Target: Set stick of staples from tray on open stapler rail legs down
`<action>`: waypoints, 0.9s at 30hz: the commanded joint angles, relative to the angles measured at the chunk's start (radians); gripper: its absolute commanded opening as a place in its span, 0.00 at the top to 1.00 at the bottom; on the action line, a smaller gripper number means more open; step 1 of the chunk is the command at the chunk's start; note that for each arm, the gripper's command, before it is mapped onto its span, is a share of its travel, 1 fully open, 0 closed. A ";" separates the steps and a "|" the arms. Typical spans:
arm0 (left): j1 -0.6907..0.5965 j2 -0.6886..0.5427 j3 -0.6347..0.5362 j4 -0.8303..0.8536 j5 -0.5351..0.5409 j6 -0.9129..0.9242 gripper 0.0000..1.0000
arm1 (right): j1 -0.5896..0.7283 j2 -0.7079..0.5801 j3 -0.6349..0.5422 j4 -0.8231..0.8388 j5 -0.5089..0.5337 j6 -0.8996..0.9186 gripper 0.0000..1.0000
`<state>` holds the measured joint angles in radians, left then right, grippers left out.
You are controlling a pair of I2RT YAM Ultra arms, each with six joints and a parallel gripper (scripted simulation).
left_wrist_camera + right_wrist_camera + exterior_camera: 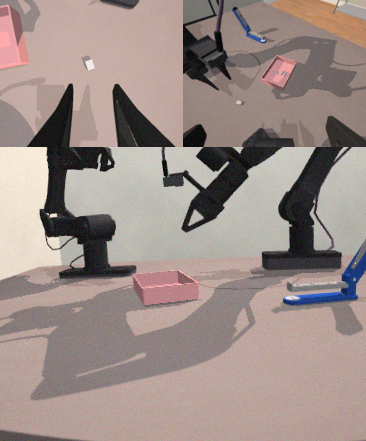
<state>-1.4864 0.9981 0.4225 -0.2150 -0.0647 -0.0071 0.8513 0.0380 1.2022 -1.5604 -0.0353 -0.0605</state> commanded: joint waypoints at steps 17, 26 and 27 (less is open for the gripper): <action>0.040 0.629 0.524 -0.513 0.056 -0.299 0.56 | -0.006 0.001 0.017 -0.006 0.001 0.001 0.00; 0.055 0.832 0.690 -0.632 0.072 -0.353 0.56 | -0.006 0.001 0.017 -0.006 0.001 0.001 0.00; 0.055 0.843 0.699 -0.636 0.070 -0.355 0.56 | -0.006 0.001 0.017 -0.006 0.001 0.001 0.00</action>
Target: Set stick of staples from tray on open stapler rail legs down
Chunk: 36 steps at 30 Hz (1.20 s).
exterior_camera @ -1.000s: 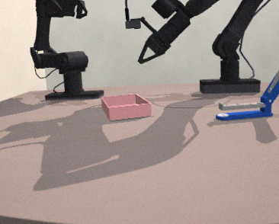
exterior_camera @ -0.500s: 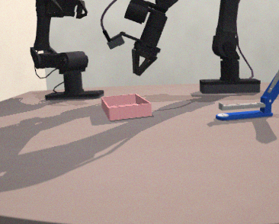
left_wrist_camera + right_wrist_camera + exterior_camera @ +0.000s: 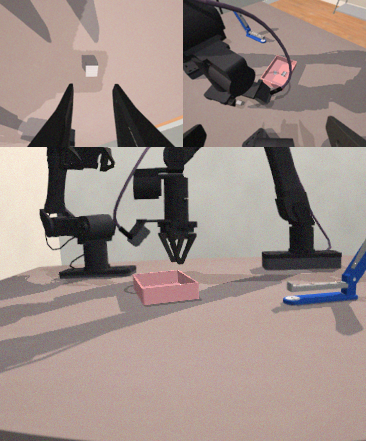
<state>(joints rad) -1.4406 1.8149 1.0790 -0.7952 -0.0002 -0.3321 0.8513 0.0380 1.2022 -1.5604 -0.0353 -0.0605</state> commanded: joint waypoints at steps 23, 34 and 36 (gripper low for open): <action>0.013 0.092 0.005 0.047 0.000 -0.018 0.56 | -0.006 0.001 0.017 -0.006 0.001 0.001 0.00; 0.012 0.095 -0.001 0.057 0.000 -0.025 0.56 | -0.006 0.001 0.017 -0.006 0.001 0.001 0.00; 0.012 0.095 -0.001 0.057 0.000 -0.024 0.56 | -0.006 0.001 0.017 -0.006 0.001 0.001 0.00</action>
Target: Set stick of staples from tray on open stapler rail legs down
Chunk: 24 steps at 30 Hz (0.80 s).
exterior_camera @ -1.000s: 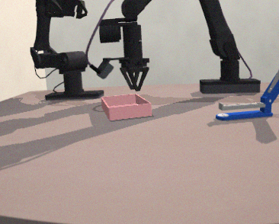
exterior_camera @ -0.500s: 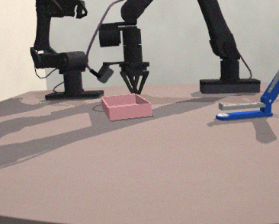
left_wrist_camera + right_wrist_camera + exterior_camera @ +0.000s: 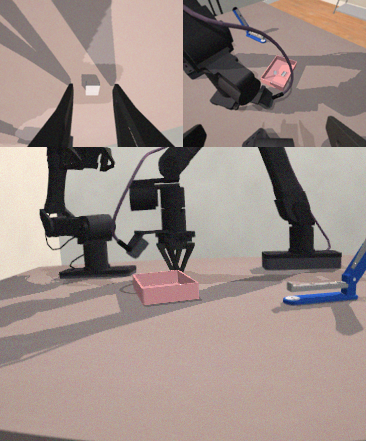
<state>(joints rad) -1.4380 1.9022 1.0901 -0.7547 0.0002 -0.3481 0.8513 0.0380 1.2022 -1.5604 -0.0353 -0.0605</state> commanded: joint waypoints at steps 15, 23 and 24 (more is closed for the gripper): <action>0.002 -0.016 -0.021 0.017 0.000 -0.009 0.73 | -0.006 0.001 0.017 -0.006 0.001 0.001 0.00; 0.002 -0.007 -0.010 0.007 0.000 -0.004 0.82 | -0.006 0.001 0.017 -0.006 0.001 0.001 0.00; 0.002 -0.007 -0.010 0.007 0.000 -0.004 0.82 | -0.006 0.001 0.017 -0.006 0.001 0.001 0.00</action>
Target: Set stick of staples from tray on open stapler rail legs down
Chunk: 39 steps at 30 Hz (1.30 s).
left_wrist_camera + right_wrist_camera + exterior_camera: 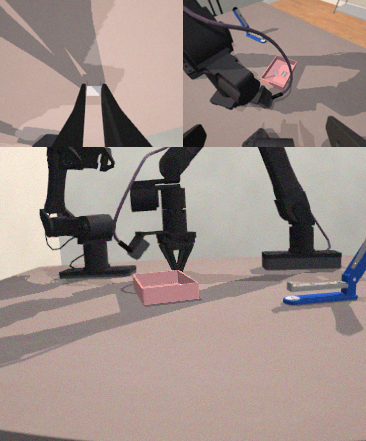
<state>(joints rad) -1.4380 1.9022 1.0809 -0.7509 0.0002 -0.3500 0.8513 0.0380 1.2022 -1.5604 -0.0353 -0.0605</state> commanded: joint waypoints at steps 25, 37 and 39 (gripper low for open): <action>0.001 -0.111 0.103 -0.193 0.000 -0.008 0.94 | -0.006 0.001 0.017 -0.006 0.001 0.001 0.00; 0.108 -0.119 0.137 -0.239 0.029 0.199 0.94 | -0.006 0.001 0.017 -0.006 0.001 0.001 0.00; 0.193 -0.132 0.135 -0.238 0.035 0.297 0.94 | -0.006 0.001 0.017 -0.006 0.001 0.001 0.00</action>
<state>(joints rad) -1.3384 1.7947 1.2045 -0.9771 0.0311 -0.2039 0.8513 0.0380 1.2022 -1.5604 -0.0353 -0.0605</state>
